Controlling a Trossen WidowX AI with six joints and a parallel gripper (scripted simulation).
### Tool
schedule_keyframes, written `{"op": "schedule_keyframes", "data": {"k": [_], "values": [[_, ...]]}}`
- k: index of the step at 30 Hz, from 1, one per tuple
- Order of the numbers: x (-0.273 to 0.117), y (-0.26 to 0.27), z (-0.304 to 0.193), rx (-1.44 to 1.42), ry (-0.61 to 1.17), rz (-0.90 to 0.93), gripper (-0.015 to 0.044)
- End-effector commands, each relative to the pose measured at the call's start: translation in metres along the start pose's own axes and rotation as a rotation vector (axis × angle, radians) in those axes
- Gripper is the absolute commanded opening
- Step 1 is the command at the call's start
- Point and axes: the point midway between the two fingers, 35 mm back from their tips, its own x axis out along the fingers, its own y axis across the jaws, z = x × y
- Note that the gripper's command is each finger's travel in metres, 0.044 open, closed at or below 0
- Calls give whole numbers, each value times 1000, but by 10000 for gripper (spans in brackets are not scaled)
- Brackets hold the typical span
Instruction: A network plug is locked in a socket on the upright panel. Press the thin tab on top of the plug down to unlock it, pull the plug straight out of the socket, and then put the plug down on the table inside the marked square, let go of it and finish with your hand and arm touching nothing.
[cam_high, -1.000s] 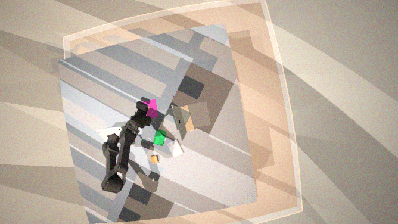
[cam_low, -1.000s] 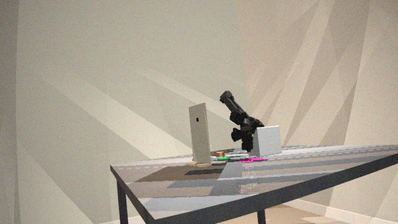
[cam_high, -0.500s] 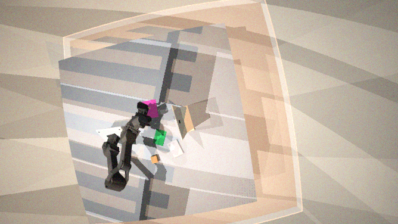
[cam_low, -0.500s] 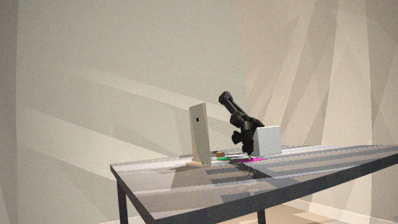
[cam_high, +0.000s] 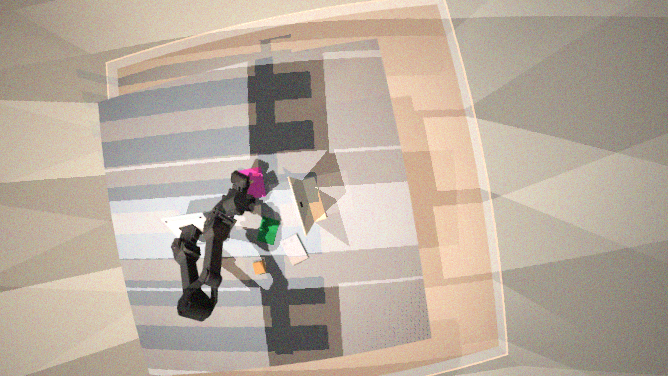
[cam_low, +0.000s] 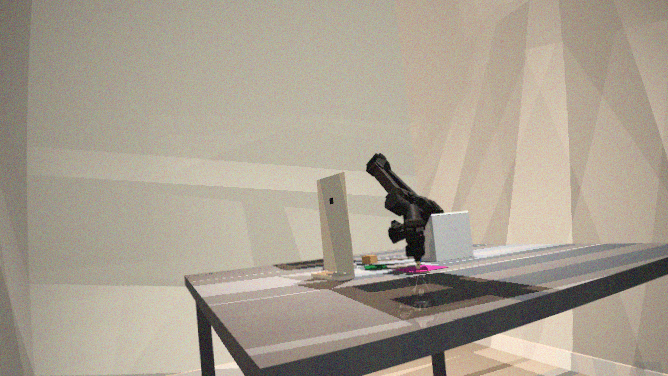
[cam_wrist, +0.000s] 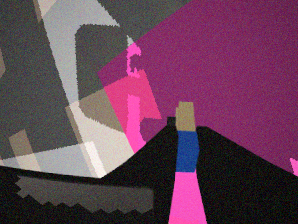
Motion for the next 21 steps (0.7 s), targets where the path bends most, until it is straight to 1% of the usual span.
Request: {"op": "schedule_keyframes", "data": {"k": [1,16,21], "values": [[2,-2,0,-3,6,-4,0],[2,0,2,0,0,0,0],[2,0,2,0,0,0,131]]}}
